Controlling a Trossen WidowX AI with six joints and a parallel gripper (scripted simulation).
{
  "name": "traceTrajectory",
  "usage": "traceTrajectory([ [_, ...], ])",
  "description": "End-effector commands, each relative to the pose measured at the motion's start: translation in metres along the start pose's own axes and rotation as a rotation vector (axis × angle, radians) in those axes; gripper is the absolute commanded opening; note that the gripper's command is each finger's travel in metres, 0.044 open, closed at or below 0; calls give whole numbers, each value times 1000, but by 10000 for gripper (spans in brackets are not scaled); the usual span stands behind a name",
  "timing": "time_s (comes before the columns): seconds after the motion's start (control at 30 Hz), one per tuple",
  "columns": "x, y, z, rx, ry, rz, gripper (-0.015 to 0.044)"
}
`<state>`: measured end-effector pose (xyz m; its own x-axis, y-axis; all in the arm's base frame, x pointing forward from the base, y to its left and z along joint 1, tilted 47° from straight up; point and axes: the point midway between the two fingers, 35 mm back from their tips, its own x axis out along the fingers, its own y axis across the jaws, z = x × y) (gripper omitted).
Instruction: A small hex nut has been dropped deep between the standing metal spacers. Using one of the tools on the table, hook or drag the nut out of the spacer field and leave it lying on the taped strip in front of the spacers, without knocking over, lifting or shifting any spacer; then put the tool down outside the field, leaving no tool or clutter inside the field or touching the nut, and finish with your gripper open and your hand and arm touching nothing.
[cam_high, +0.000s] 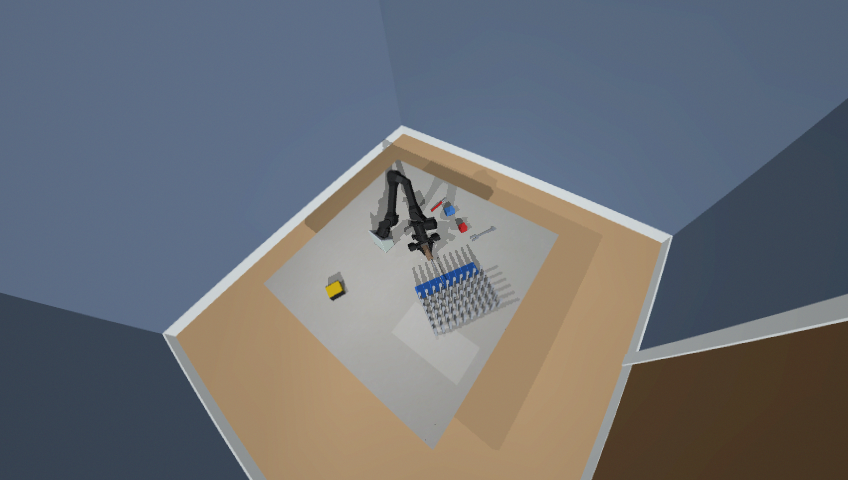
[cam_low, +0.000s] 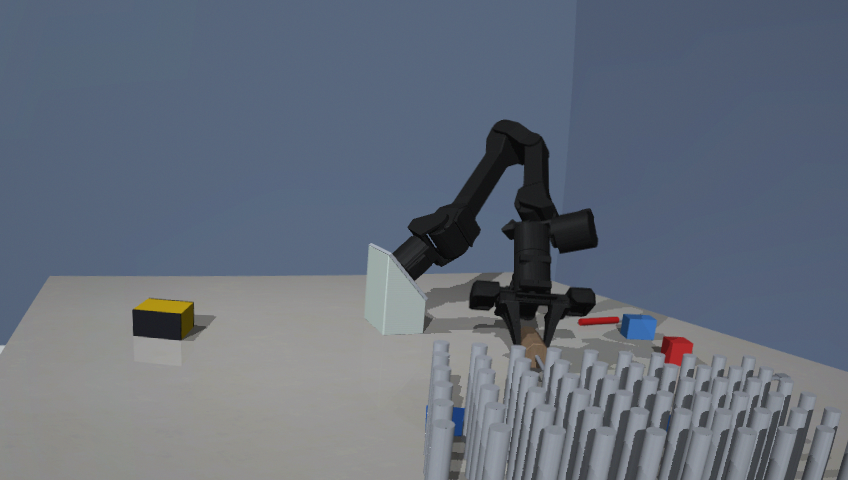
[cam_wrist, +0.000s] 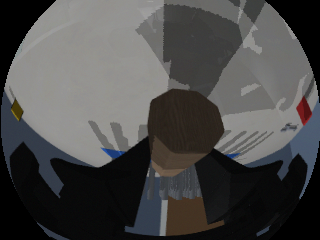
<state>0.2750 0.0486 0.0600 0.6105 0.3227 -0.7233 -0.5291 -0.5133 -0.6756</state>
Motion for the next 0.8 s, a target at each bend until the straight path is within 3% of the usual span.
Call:
traceTrajectory([
  [0.0, -8, 1, 6, 4, 6, 3, 0],
  [0.33, -24, 4, 23, 7, 5, 6, 0],
  [0.77, -50, 2, -8, -5, -1, 33, 0],
])
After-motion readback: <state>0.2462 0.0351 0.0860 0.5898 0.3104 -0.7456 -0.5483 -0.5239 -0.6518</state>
